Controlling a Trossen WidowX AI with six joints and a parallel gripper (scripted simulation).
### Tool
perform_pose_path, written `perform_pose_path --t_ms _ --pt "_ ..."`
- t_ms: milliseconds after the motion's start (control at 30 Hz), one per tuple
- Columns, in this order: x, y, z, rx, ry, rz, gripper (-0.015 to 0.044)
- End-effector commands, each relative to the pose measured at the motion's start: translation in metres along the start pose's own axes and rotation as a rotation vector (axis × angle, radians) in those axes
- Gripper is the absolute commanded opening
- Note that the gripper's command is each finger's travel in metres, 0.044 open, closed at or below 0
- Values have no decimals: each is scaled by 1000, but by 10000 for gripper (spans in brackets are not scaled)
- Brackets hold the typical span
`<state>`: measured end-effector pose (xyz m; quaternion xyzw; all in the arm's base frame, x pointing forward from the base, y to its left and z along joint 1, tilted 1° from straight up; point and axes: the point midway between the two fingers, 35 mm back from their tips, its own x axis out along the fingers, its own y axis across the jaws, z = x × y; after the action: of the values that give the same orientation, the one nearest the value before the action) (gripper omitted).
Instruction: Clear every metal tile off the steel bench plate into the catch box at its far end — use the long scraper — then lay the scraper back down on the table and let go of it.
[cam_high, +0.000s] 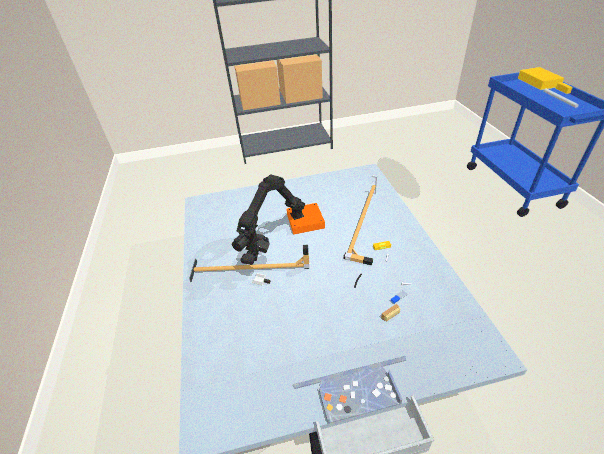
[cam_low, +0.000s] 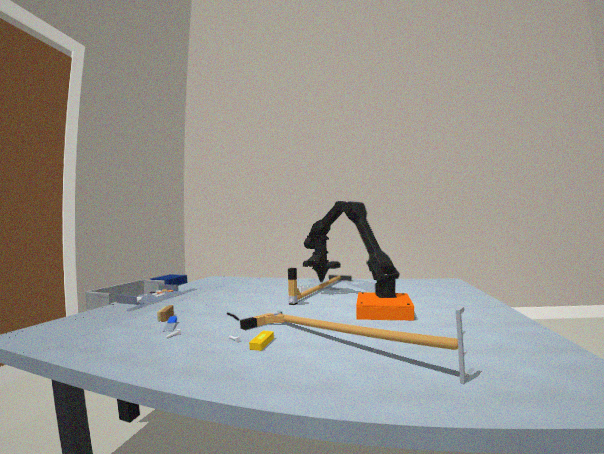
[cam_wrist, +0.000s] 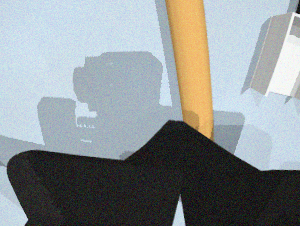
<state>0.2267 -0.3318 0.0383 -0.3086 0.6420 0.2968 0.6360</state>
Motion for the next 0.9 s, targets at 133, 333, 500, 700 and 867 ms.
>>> perform_pose_path --t_ms 133,333,500,700,867 --pt "-34 1 0 0 1 -3 0" --pt "-58 4 1 0 1 -2 0" --pt "-68 5 1 0 1 -2 0" --pt "-87 19 -3 -73 1 -2 0" --pt "-108 36 -7 -155 0 -3 0"
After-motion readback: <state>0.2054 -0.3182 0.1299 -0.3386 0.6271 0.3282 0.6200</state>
